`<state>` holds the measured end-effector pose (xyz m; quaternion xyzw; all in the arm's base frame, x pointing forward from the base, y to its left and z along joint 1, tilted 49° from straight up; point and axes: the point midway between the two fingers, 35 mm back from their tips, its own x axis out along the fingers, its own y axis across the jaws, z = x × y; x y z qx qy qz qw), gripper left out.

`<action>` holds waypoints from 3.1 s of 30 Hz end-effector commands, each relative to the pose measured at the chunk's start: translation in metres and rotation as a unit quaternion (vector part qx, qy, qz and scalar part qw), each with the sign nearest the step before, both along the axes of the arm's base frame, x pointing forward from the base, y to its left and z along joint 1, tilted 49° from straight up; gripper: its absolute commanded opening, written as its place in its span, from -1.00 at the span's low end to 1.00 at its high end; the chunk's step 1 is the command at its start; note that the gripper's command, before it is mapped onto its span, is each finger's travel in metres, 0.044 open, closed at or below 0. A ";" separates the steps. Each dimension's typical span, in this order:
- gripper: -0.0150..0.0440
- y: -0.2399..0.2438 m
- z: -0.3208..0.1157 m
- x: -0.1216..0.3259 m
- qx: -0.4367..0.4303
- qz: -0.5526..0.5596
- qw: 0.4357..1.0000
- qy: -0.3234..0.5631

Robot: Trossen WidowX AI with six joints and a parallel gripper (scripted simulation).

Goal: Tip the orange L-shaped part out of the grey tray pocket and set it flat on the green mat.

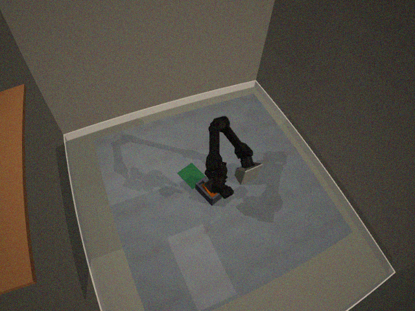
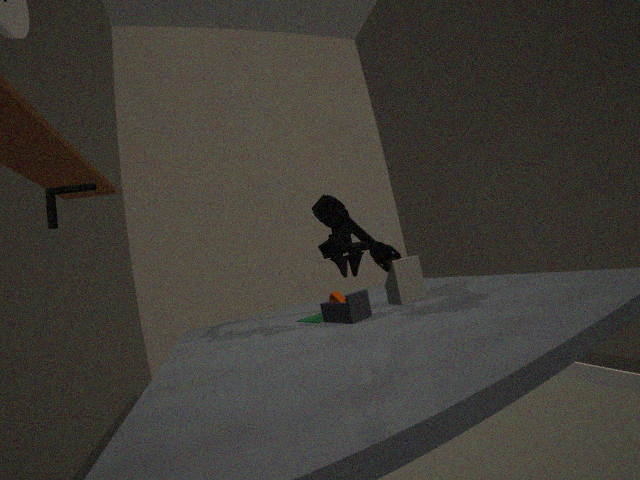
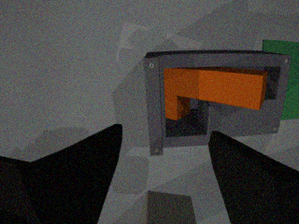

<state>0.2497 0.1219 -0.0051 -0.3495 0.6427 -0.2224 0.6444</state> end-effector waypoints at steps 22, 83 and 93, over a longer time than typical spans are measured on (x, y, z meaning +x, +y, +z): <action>0.46 -0.041 0.053 0.030 0.047 -0.441 0.755 -0.483; -0.21 -0.097 0.003 0.036 0.047 -0.443 0.752 -0.485; -0.49 -0.096 0.004 0.036 0.047 -0.443 0.752 -0.485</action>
